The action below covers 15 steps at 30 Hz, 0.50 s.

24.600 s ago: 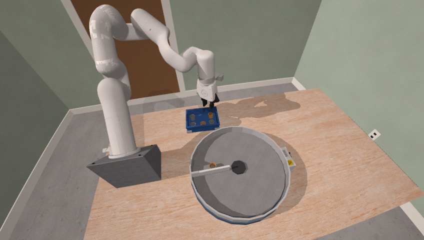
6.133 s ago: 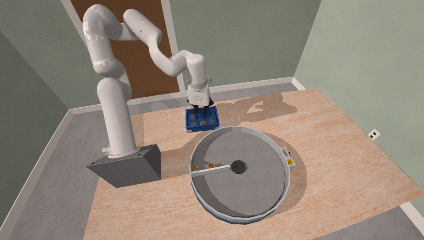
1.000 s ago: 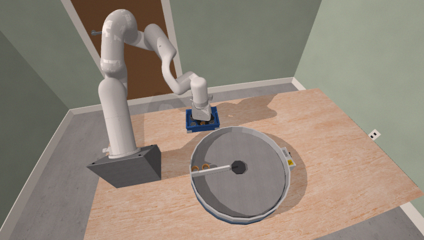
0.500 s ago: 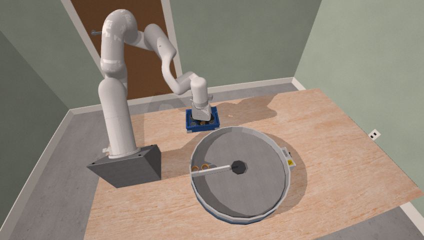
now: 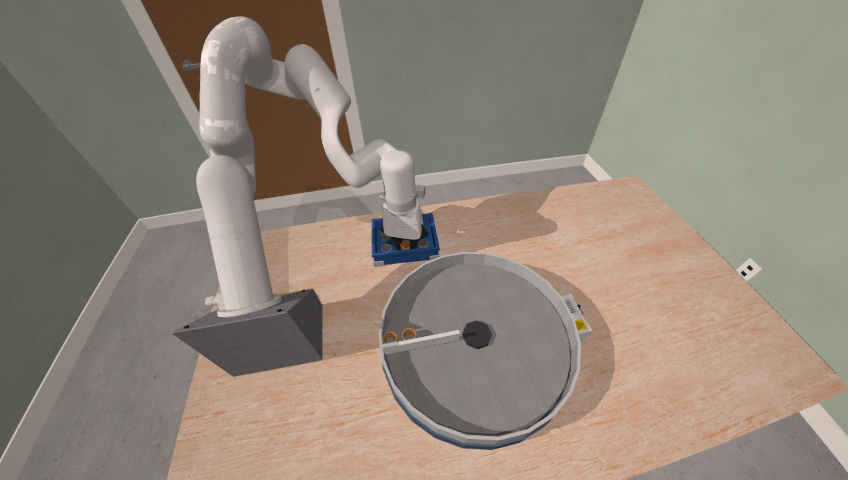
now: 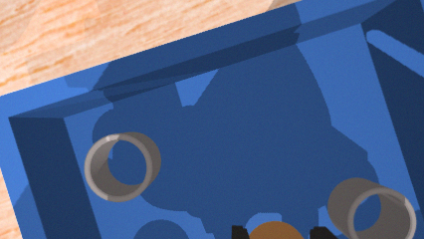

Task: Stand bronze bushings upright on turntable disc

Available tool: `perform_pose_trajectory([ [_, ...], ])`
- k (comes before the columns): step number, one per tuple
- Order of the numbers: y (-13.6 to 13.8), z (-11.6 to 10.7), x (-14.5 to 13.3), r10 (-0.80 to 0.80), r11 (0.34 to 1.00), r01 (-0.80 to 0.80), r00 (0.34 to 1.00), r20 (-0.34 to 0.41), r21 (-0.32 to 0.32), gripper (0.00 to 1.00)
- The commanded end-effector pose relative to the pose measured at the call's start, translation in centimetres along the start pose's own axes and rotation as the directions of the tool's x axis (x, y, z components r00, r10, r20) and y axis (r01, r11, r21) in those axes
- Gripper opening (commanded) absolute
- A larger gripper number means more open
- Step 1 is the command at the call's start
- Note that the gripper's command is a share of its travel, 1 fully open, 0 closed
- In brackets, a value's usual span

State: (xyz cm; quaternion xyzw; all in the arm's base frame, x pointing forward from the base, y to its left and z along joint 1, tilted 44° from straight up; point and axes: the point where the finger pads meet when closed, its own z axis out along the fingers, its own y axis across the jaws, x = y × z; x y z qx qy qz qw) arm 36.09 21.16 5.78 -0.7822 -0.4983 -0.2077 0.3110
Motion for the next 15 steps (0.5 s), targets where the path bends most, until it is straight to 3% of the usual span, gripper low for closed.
perform_pose_trajectory([
  [1,0.1,-0.8,0.1,-0.001,1.0,0.001,1.0,-0.001,-0.003,0.0],
  [13,0.1,-6.0,0.1,-0.001,1.0,0.001,1.0,-0.001,-0.003,0.0],
  [15,0.1,-6.0,0.1,-0.001,1.0,0.001,1.0,-0.001,-0.003,0.0],
])
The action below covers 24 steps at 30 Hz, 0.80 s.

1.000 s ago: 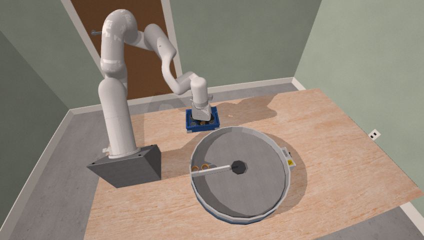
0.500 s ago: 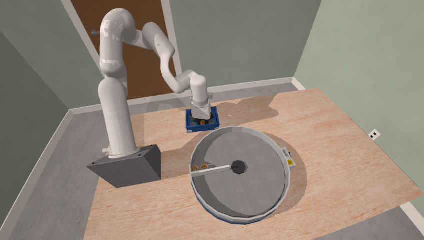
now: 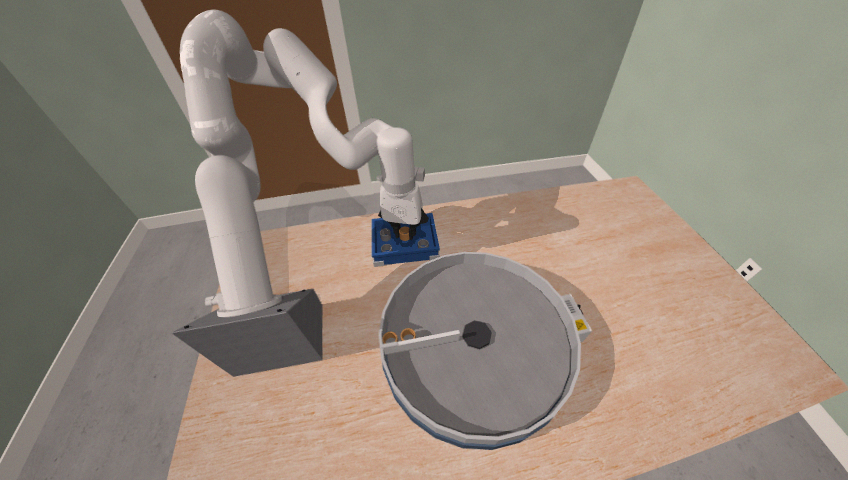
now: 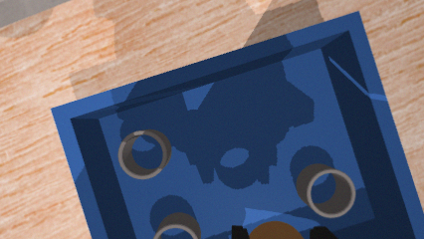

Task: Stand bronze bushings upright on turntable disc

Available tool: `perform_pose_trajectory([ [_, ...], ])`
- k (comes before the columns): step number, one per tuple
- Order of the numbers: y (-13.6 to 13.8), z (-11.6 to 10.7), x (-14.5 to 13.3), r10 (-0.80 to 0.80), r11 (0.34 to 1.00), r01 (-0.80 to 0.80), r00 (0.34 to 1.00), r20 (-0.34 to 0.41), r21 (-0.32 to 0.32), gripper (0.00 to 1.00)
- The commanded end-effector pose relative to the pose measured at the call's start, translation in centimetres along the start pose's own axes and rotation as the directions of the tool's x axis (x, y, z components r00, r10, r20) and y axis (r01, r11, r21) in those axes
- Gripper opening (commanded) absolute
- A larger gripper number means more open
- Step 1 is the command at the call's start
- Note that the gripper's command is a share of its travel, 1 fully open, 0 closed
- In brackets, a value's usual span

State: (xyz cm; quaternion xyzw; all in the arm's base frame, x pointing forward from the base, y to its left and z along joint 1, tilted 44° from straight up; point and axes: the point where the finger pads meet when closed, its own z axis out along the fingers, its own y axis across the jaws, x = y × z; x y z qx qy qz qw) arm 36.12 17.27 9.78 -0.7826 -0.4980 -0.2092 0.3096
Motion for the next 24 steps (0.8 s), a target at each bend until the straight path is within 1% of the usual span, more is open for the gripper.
perform_pose_trajectory([
  [1,0.0,-0.9,0.0,0.0,1.0,0.0,1.0,0.0,0.002,0.0],
  [7,0.0,-3.5,0.1,0.0,1.0,0.0,1.0,0.0,0.002,0.0],
  [12,0.0,-4.8,0.1,0.0,1.0,0.0,1.0,0.0,0.002,0.0],
  [15,0.0,-5.1,0.1,0.0,1.0,0.0,1.0,0.0,0.002,0.0],
  [24,0.0,-5.2,0.1,0.0,1.0,0.0,1.0,0.0,0.001,0.0],
])
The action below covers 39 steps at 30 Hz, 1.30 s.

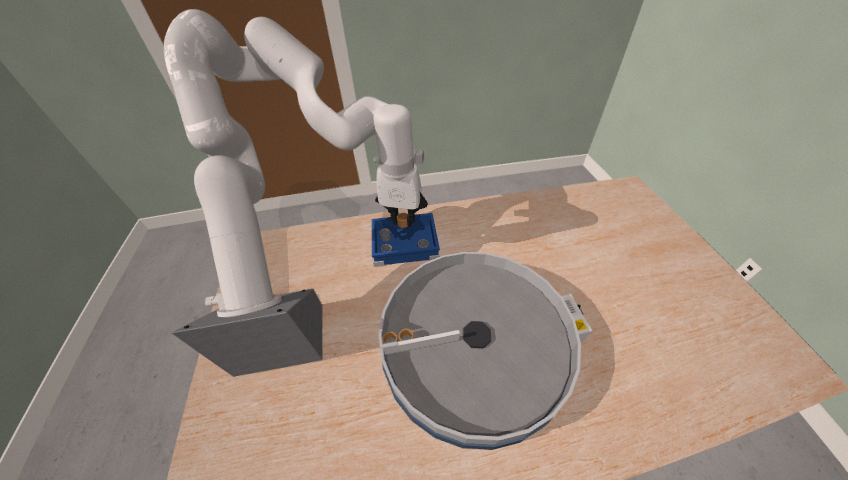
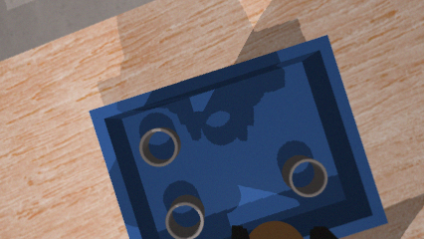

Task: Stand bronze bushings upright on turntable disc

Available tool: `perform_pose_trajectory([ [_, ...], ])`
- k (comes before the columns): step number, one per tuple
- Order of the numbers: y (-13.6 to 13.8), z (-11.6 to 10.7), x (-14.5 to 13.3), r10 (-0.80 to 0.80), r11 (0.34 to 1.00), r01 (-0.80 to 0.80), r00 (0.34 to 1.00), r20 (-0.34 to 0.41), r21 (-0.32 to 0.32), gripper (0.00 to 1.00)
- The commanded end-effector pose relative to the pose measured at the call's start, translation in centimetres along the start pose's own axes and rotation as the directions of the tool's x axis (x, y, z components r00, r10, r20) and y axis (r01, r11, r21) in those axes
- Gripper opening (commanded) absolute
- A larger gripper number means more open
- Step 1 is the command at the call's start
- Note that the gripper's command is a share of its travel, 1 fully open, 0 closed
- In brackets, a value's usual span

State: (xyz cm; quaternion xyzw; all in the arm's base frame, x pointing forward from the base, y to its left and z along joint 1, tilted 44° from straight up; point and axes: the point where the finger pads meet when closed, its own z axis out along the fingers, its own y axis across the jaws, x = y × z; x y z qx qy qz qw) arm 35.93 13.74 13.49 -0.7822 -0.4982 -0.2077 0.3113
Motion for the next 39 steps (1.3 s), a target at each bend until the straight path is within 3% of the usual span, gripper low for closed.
perform_pose_trajectory([
  [1,0.1,-0.1,0.1,-0.001,1.0,0.001,1.0,-0.001,-0.003,0.0],
  [15,0.8,-0.1,-1.1,-0.001,1.0,0.001,1.0,-0.001,-0.003,0.0],
  [25,6.3,-0.1,-9.4,-0.001,1.0,0.001,1.0,-0.001,-0.003,0.0],
  [27,6.3,-0.1,-9.4,-0.001,1.0,0.001,1.0,-0.001,-0.003,0.0],
  [34,10.6,-0.1,-15.8,-0.001,1.0,0.001,1.0,-0.001,-0.003,0.0],
  [39,12.3,-0.1,-18.5,-0.001,1.0,0.001,1.0,-0.001,-0.003,0.0],
])
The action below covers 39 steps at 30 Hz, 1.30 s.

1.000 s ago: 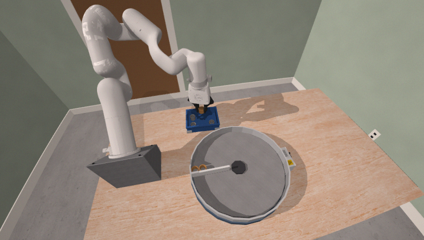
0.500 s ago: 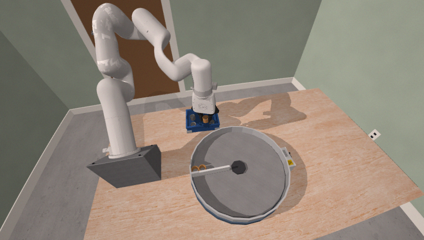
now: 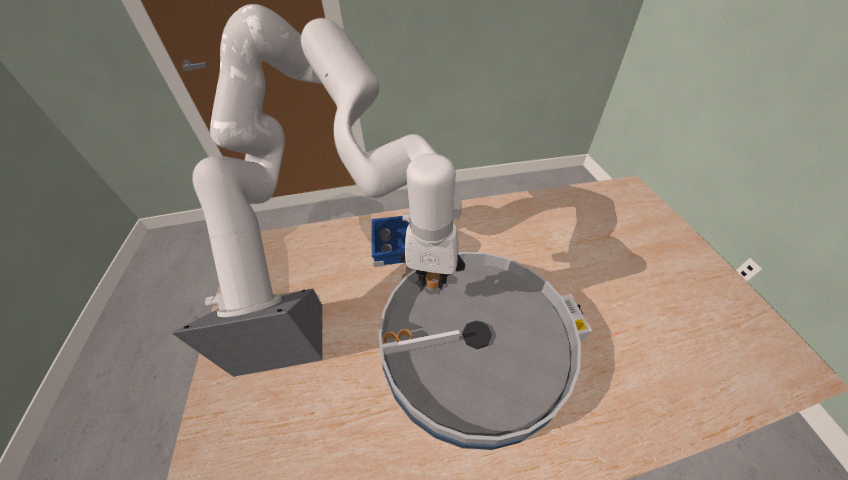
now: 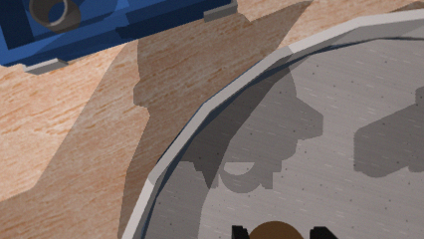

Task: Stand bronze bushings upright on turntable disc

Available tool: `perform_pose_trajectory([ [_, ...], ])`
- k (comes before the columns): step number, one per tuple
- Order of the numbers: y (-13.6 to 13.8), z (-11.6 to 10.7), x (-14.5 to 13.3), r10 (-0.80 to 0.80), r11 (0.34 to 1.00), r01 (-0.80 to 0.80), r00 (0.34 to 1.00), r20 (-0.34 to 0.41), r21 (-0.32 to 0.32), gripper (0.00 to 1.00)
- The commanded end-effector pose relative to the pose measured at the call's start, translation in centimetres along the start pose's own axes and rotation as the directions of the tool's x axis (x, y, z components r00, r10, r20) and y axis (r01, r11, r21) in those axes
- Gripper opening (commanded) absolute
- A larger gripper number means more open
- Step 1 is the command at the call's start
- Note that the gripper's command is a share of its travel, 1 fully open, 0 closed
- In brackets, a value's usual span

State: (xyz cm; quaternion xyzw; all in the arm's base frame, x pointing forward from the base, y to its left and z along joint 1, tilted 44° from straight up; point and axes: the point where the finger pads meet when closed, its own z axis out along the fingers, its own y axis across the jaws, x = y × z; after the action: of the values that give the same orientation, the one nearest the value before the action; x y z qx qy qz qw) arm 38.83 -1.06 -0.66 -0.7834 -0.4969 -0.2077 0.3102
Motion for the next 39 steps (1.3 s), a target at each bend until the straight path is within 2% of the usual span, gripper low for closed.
perform_pose_trajectory([
  [1,1.3,-0.1,-1.4,-0.004,1.0,0.004,1.0,-0.002,0.0,0.0],
  [18,1.6,0.0,-1.8,-0.004,1.0,0.004,1.0,-0.002,0.0,0.0],
  [22,1.6,0.5,-1.8,-0.004,1.0,0.004,1.0,-0.002,0.0,0.0],
  [27,1.7,2.4,-1.9,-0.004,1.0,0.004,1.0,-0.002,0.0,0.0],
  [39,1.7,2.5,-1.9,-0.004,1.0,0.004,1.0,-0.002,0.0,0.0],
])
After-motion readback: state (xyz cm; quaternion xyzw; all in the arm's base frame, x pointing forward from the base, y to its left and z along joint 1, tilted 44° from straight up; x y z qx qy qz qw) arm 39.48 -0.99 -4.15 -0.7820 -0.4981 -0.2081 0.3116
